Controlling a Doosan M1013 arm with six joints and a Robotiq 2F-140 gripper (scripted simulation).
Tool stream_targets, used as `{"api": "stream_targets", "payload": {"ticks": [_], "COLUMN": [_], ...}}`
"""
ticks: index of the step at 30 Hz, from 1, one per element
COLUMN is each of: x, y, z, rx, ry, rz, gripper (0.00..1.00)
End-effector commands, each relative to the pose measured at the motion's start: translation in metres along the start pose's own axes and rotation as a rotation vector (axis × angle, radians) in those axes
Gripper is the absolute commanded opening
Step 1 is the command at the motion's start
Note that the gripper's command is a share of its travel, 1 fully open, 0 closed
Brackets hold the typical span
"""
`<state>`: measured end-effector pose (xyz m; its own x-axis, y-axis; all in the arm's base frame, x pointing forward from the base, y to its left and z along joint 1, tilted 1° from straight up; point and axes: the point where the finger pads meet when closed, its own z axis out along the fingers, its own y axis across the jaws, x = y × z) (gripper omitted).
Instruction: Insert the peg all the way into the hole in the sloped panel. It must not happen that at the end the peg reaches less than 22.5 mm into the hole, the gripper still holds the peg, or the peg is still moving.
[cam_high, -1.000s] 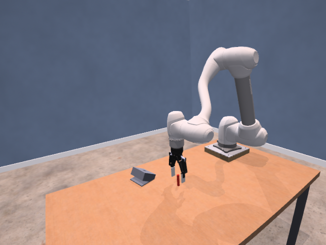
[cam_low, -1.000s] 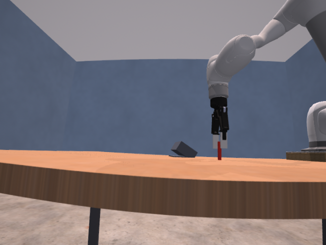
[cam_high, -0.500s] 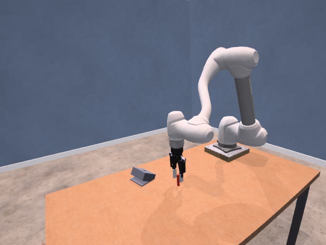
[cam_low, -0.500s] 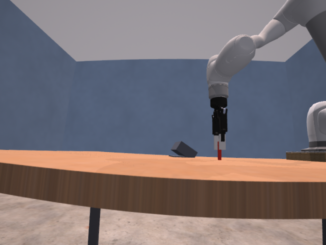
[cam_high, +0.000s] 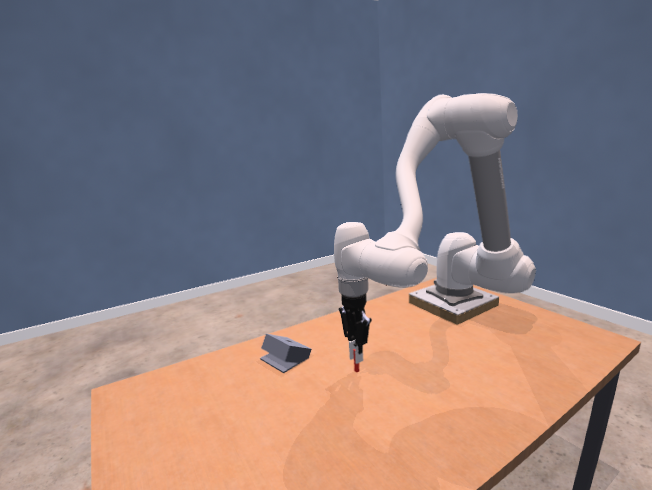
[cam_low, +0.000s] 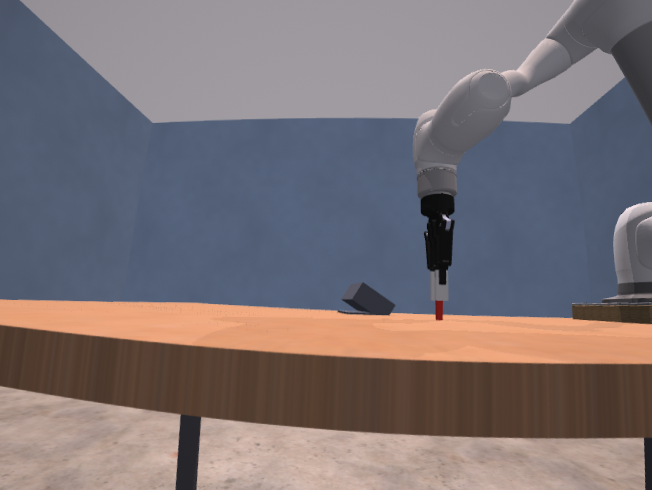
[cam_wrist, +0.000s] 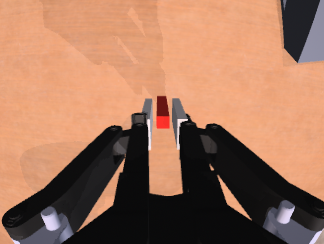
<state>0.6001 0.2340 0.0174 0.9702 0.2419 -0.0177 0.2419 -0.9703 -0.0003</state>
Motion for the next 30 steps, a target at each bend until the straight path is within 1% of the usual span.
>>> {"api": "stream_targets", "payload": {"ticks": [1,6,8,10,12,22,27,29,30], "x": [0.0,0.0,0.0,0.0,0.0,0.0,0.0,0.0,0.001], "y": [0.0,0.0,0.0,0.0,0.0,0.0,0.0,0.0,0.0], "z": [0.0,0.0,-0.001,-0.008,-0.008,-0.059,-0.075,-0.075,-0.071], "rx": [0.0,0.0,0.0,0.0,0.0,0.0,0.0,0.0,0.002], "ry": [0.0,0.0,0.0,0.0,0.0,0.0,0.0,0.0,0.001], "rz": [0.0,0.0,0.0,0.0,0.0,0.0,0.0,0.0,0.003], "gripper": [0.09,0.0,0.0,0.0,0.0,0.0,0.0,0.0,0.0]}}
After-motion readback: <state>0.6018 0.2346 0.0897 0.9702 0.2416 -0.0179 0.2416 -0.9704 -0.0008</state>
